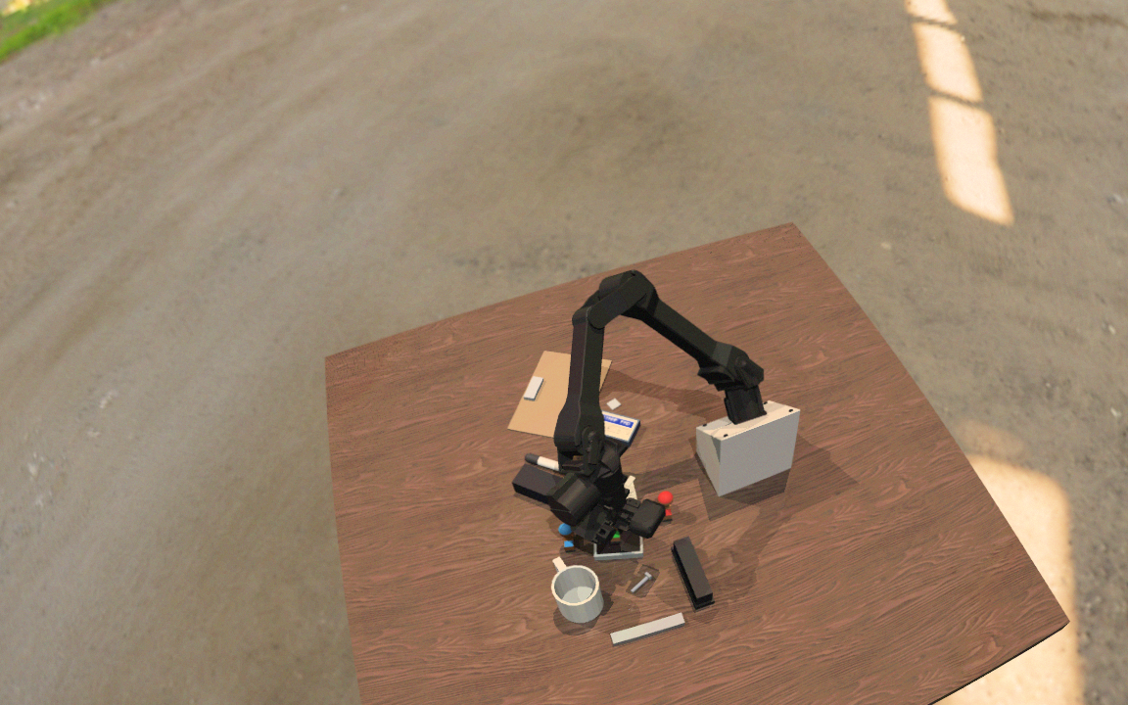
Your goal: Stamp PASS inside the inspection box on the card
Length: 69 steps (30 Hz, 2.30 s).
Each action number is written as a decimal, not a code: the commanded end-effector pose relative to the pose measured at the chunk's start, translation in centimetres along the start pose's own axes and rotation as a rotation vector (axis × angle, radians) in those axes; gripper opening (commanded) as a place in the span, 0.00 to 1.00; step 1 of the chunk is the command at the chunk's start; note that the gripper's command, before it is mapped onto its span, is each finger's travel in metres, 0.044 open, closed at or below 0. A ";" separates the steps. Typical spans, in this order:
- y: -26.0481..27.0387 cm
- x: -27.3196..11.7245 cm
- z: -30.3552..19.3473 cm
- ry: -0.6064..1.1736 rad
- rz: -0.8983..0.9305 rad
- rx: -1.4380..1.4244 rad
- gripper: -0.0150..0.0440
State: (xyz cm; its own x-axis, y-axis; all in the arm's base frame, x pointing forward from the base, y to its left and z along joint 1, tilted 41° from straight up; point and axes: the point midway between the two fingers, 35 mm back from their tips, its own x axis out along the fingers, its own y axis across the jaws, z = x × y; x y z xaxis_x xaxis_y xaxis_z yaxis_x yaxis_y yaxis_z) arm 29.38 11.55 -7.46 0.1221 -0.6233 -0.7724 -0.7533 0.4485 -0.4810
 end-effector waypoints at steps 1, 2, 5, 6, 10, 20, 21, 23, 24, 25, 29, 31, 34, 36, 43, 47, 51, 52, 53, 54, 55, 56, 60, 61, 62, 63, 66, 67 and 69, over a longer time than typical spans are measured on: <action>0.1 0.5 -0.1 0.005 -0.003 -0.008 0.25; 0.1 0.6 -0.1 0.005 -0.003 -0.008 0.25; 0.1 0.8 -0.1 0.005 -0.003 -0.008 0.25; 0.1 0.8 -0.1 0.005 -0.003 -0.008 0.25; 0.1 1.1 -0.1 0.005 -0.003 -0.007 0.25; 0.0 1.8 -0.1 0.004 -0.002 -0.006 0.25; 0.0 1.8 -0.1 0.004 -0.002 -0.006 0.25; 0.0 2.0 -0.2 0.004 -0.002 -0.006 0.25; 0.0 2.0 -0.2 0.004 -0.002 -0.006 0.25; 0.0 2.1 -0.2 0.004 -0.002 -0.005 0.25; 0.0 2.3 -0.2 0.004 -0.002 -0.005 0.25; 0.0 2.5 -0.2 0.004 -0.002 -0.005 0.25; 0.0 2.7 -0.2 0.004 -0.002 -0.004 0.25; 0.0 2.8 -0.2 0.004 -0.002 -0.004 0.25; 0.0 3.0 -0.3 0.003 -0.002 -0.004 0.25; 0.0 3.0 -0.3 0.003 -0.002 -0.004 0.25; 0.0 3.1 -0.3 0.003 -0.002 0.004 0.25; 0.0 3.1 -0.3 0.003 -0.002 0.004 0.25; 0.0 3.1 -0.3 0.003 -0.002 0.004 0.25; 0.0 3.1 -0.3 0.003 -0.002 0.004 0.25; 0.0 3.2 -0.3 0.003 -0.002 0.004 0.25; 0.0 3.2 -0.3 0.003 -0.002 0.004 0.25; 0.0 3.3 -0.3 0.003 -0.002 0.004 0.25; 0.0 3.3 -0.3 0.003 -0.002 0.004 0.25; 0.0 3.3 -0.3 0.003 -0.002 0.004 0.25; 0.0 3.3 -0.3 0.003 -0.002 0.004 0.25; 0.0 3.4 -0.3 0.003 -0.002 0.004 0.25; 0.0 3.4 -0.3 0.003 -0.002 0.004 0.25; 0.0 3.4 -0.3 0.003 -0.002 0.004 0.25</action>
State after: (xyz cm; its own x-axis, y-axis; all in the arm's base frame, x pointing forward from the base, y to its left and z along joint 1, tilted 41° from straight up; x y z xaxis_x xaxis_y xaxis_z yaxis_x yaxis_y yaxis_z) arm 29.61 9.37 -9.86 0.1205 -0.6234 -0.7726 -0.7465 0.4561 -0.4844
